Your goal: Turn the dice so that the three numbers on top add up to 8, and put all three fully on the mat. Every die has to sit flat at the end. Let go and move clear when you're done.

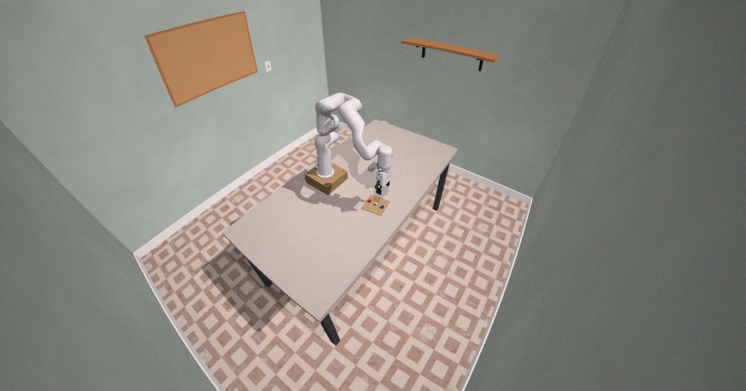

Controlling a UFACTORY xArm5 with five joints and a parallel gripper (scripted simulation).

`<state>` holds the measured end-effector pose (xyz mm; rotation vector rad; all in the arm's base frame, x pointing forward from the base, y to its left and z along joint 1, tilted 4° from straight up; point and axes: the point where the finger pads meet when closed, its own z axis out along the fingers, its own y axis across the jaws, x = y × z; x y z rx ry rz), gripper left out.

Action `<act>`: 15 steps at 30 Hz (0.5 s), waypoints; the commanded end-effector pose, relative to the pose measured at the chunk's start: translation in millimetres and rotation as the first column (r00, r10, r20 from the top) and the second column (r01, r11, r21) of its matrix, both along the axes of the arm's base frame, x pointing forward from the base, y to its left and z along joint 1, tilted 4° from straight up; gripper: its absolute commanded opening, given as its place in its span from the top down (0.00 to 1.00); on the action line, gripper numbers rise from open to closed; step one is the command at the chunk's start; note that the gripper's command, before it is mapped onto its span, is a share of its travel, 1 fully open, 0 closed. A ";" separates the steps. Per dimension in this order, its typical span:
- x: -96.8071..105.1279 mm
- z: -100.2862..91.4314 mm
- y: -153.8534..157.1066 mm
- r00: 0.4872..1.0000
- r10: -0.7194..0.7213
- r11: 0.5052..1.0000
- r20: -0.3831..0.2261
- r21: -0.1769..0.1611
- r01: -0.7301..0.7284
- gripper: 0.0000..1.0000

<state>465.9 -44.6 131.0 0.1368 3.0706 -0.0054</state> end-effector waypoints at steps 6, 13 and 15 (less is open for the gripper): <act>-1.1 21.7 -0.6 1.000 0.000 1.000 0.002 0.000 0.000 0.00; -1.1 22.4 -0.6 1.000 0.000 1.000 0.002 0.000 0.000 0.00; -1.1 22.4 -0.6 1.000 0.000 1.000 0.002 0.000 0.000 0.00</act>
